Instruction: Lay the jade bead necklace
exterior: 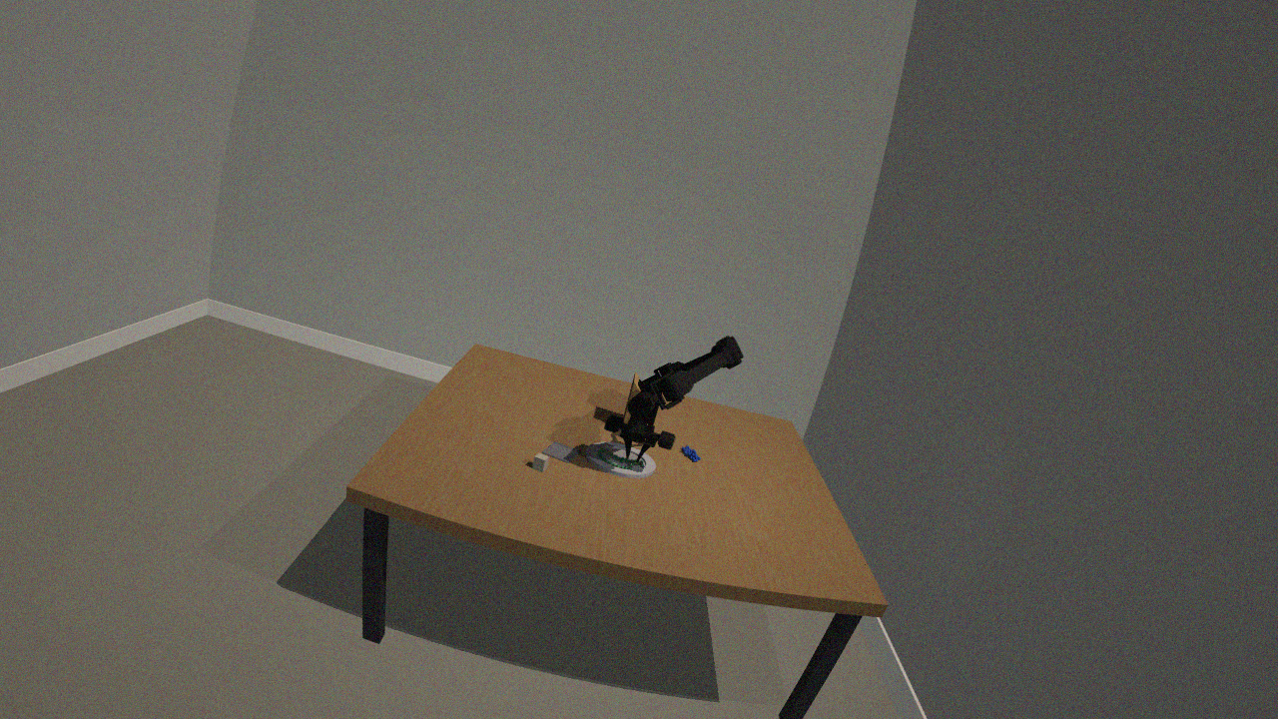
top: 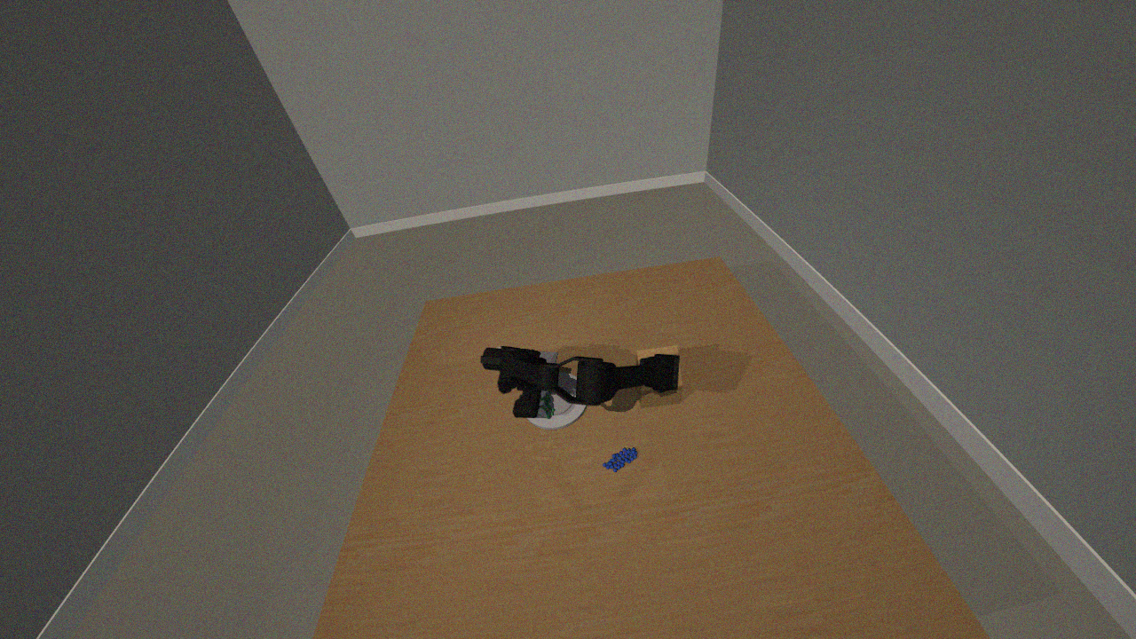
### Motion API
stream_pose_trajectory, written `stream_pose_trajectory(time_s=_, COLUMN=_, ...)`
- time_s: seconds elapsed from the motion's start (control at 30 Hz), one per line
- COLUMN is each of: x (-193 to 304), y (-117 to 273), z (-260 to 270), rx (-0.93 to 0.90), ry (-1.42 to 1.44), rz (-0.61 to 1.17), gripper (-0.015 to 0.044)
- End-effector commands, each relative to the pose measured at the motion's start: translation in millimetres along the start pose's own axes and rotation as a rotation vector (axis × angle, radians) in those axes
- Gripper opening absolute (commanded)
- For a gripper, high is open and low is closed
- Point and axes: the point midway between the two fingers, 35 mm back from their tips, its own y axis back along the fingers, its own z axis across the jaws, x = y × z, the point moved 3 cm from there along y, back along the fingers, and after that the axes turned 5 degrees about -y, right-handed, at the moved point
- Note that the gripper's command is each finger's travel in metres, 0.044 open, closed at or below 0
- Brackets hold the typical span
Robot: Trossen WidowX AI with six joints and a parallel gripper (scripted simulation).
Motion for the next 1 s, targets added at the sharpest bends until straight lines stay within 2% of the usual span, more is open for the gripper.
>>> stream_pose_trajectory(time_s=0.0, x=0.9, y=-7.3, z=-1.3, rx=-0.004, ry=-0.009, rz=0.004, gripper=0.012)
stream_pose_trajectory(time_s=0.4, x=2.1, y=-20.6, z=-0.8, rx=-0.004, ry=-0.008, rz=0.005, gripper=0.012)
stream_pose_trajectory(time_s=0.57, x=1.7, y=-18.4, z=0.8, rx=0.0, ry=0.001, rz=0.004, gripper=0.0)
stream_pose_trajectory(time_s=0.97, x=1.7, y=-18.4, z=0.8, rx=0.0, ry=0.001, rz=0.004, gripper=0.0)
